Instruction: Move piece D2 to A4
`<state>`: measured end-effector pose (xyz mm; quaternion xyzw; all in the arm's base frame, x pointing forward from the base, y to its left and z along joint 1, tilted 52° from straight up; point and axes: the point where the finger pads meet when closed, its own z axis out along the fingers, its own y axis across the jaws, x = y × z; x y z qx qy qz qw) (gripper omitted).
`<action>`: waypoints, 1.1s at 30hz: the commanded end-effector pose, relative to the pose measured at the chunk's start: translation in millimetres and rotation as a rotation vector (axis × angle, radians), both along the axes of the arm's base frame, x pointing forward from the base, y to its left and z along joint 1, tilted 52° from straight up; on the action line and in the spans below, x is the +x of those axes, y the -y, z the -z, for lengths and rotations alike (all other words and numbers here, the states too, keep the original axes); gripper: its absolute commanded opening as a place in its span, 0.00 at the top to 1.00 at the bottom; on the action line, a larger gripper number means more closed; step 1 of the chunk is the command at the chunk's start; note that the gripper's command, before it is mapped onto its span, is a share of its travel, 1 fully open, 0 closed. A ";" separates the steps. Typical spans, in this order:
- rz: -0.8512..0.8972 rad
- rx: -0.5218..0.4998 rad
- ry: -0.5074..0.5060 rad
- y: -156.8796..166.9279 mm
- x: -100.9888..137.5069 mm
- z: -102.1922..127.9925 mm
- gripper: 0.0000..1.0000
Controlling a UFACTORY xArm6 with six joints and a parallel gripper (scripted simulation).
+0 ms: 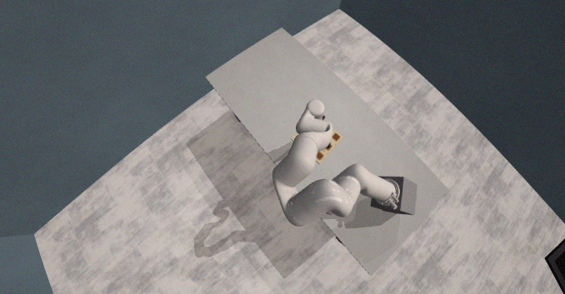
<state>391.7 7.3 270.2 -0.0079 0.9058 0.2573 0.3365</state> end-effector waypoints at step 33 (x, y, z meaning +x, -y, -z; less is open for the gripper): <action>-0.400 -0.358 0.328 -8.4 8.9 8.9 0.66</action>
